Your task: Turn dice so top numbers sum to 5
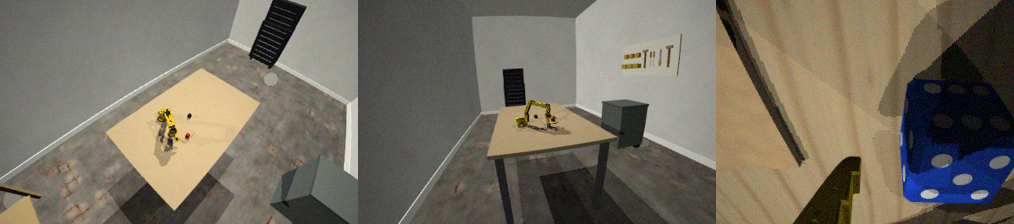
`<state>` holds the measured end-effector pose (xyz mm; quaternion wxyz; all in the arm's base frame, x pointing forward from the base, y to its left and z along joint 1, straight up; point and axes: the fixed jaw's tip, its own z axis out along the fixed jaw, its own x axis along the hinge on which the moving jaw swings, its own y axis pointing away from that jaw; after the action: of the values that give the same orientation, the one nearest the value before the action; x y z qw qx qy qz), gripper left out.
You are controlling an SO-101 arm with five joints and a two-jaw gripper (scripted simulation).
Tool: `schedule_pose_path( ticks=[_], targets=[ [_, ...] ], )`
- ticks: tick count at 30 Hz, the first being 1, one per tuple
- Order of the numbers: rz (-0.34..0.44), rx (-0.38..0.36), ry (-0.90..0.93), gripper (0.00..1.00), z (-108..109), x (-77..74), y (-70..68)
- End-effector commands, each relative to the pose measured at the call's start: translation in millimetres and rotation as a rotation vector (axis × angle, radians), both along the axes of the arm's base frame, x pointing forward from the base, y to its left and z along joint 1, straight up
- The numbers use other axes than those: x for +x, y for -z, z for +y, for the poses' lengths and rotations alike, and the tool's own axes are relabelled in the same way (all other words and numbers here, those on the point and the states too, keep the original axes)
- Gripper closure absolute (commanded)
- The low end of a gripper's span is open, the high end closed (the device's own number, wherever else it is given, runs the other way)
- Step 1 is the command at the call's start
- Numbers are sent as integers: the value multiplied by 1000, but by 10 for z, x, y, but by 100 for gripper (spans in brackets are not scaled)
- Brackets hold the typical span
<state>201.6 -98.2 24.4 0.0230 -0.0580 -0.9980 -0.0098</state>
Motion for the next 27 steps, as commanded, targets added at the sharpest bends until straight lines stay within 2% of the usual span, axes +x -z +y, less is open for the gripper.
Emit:
schedule_pose_path(
  ticks=[1, 9, 27],
  targets=[
    [-34, -16, 2, 65, -37, 29, -13],
    [-34, -16, 2, 65, -35, 25, 39],
    [-34, -16, 2, 67, -48, 23, 41]
  ],
)
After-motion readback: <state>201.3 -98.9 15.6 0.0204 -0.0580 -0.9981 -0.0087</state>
